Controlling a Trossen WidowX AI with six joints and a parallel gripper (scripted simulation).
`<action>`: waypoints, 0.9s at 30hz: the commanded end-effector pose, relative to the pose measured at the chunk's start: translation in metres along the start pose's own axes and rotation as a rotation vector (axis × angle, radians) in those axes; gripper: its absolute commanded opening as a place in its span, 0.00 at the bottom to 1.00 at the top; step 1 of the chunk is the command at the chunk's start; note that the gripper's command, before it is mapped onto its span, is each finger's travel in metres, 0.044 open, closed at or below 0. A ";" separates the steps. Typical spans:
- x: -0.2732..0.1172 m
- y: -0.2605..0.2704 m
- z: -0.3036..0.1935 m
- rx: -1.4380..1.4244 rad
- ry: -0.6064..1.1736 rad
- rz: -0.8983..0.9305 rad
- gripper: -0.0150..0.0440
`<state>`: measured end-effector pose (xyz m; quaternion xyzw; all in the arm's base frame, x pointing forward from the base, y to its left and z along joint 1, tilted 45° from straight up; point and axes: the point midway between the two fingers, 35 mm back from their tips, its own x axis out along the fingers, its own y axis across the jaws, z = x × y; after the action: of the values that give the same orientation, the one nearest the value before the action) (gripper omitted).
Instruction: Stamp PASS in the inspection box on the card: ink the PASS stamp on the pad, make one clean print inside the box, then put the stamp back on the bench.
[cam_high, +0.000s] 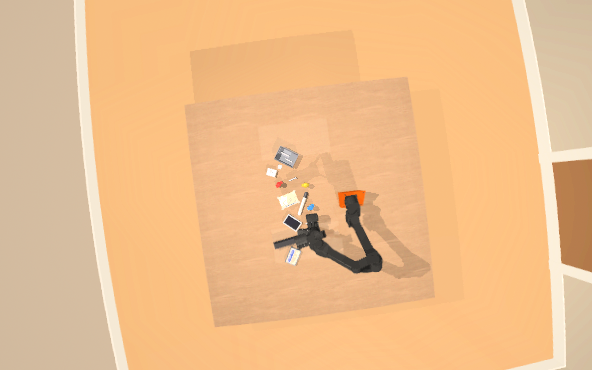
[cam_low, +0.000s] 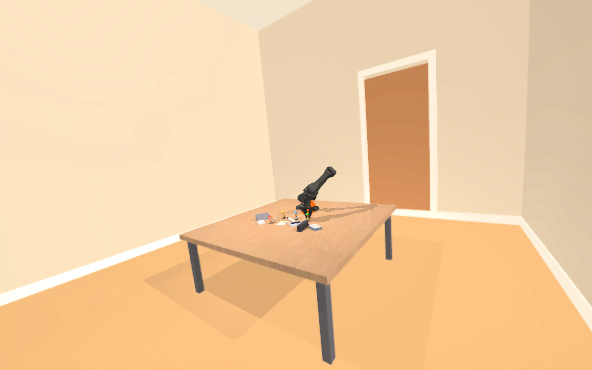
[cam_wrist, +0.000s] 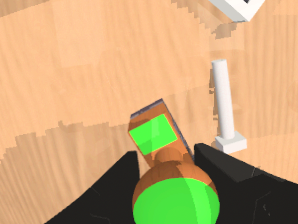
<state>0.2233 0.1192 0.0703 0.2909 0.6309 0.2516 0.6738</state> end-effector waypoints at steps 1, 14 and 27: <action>-0.001 0.000 0.000 -0.001 0.000 0.000 0.25; -0.007 -0.001 0.001 -0.001 0.002 -0.001 0.25; -0.013 -0.002 0.002 -0.001 0.003 -0.001 0.25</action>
<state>0.2231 0.1097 0.0760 0.2897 0.6339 0.2493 0.6724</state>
